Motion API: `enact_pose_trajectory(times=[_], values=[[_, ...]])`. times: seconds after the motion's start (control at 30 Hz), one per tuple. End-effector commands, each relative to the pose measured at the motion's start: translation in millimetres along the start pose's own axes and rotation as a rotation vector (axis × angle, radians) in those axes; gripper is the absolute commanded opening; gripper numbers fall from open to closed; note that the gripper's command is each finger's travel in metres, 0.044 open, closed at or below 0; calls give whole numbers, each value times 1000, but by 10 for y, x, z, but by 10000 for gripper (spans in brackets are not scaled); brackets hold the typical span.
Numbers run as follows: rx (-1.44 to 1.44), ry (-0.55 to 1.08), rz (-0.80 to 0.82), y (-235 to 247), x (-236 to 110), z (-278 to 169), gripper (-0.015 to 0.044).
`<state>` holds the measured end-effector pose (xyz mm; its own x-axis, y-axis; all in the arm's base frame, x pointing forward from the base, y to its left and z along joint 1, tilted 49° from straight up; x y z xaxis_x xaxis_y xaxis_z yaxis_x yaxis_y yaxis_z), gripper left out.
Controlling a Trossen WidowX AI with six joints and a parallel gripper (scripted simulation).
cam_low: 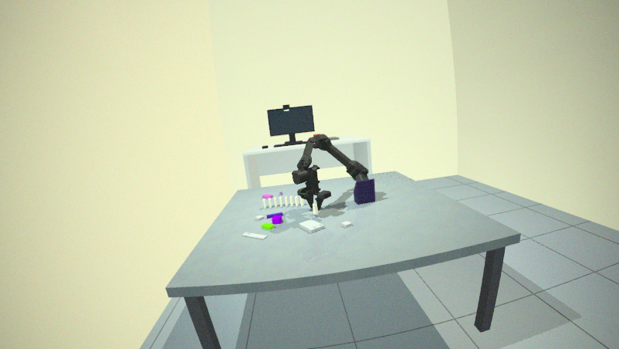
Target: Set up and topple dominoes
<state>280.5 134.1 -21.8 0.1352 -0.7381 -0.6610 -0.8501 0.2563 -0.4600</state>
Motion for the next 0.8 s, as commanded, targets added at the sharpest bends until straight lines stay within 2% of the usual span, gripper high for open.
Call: enact_pose_trajectory(times=[0.0,0.03,0.37,0.43,0.63,0.77], values=[[-4,1,-3,0,6,0,125],[-4,1,-3,0,6,0,107],[-4,0,-3,-3,-19,6,107],[-4,-5,0,-22,-227,45,107],[-2,-6,5,-10,-1182,34,107],[-1,-3,4,5,-1344,3,107]])
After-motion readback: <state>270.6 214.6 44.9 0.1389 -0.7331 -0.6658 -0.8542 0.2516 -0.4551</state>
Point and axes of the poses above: the point midway between the two fingers, 35 mm back from their tips, its own x axis out along the fingers, its own y axis across the jaws, z = x × y, the point moved 8 cm from there along -x, back along the fingers, and after that the axes turned 15 degrees about -x, right-handed, at the moved point
